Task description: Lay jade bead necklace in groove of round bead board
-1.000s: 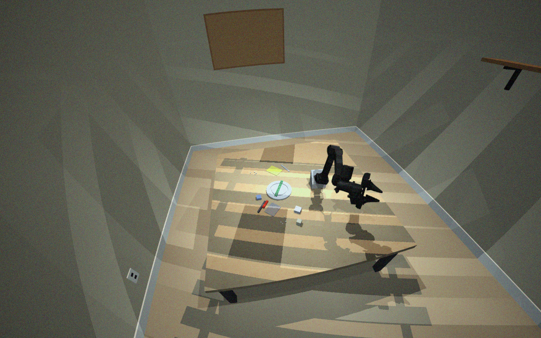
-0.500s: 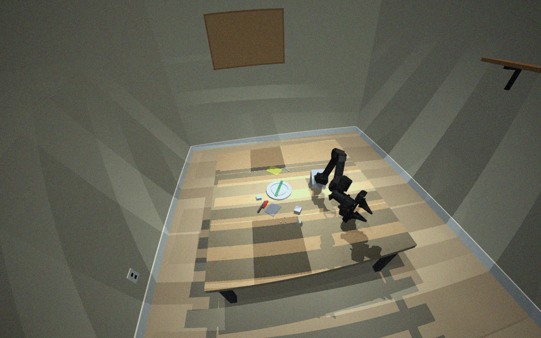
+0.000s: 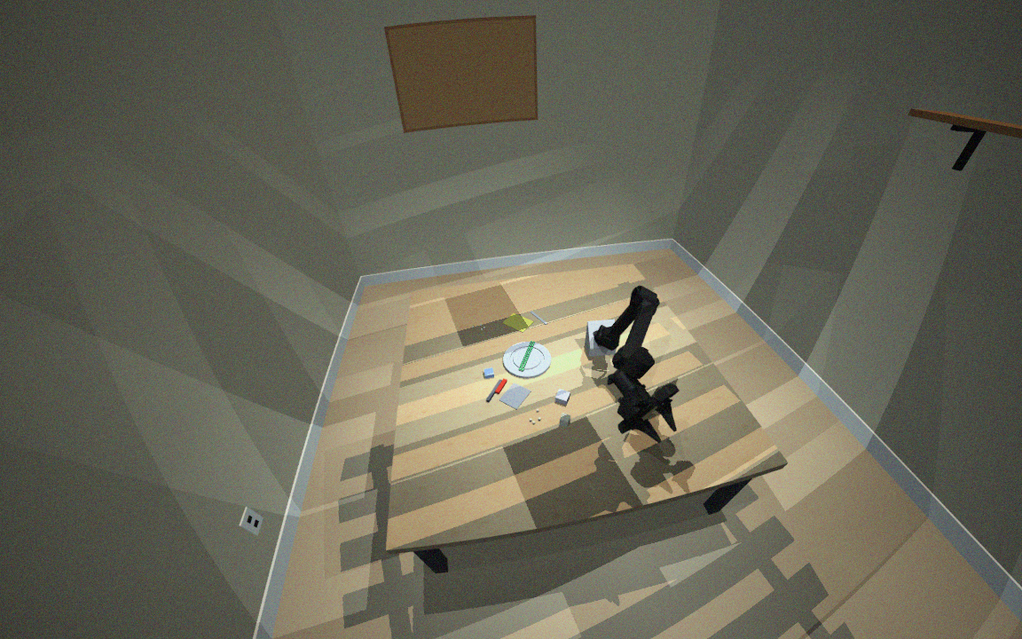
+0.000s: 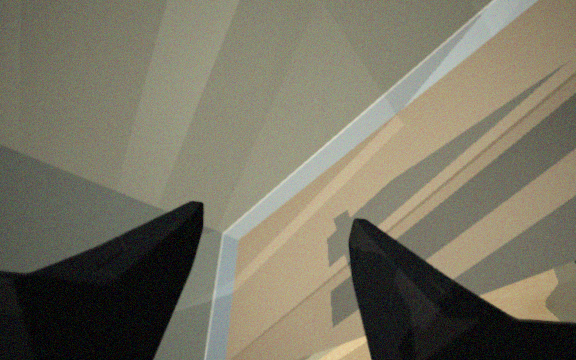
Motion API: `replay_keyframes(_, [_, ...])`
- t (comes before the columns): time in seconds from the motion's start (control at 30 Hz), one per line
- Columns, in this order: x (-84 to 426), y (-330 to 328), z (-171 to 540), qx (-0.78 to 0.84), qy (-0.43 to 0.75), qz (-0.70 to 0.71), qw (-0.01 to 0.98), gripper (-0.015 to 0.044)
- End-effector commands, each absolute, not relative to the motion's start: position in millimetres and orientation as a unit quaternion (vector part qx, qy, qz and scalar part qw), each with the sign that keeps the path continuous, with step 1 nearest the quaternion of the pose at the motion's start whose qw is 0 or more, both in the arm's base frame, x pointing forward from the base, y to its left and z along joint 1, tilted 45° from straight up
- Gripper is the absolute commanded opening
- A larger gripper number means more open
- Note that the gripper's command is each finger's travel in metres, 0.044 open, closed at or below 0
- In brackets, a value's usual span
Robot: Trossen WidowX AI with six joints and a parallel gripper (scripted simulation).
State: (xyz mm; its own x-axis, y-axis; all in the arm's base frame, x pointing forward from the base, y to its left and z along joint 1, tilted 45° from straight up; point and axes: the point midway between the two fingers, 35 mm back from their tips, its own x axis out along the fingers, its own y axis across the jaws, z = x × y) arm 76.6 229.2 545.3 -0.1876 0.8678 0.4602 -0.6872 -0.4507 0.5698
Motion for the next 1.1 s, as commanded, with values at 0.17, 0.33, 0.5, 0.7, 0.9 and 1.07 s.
replay_keyframes(0.17, [135,249,517,0.356,0.108,0.710,0.598,0.0250])
replay_keyframes(0.33, [167,254,500,0.333,0.103,0.680,0.646,0.0250])
replay_keyframes(0.5, [200,254,480,0.309,0.104,0.648,0.688,0.0250])
replay_keyframes(0.7, [238,250,455,0.281,0.110,0.609,0.733,0.0250])
replay_keyframes(0.9, [272,242,428,0.247,0.118,0.571,0.774,0.0250])
replay_keyframes(1.07, [298,232,404,0.216,0.128,0.540,0.803,0.0250])
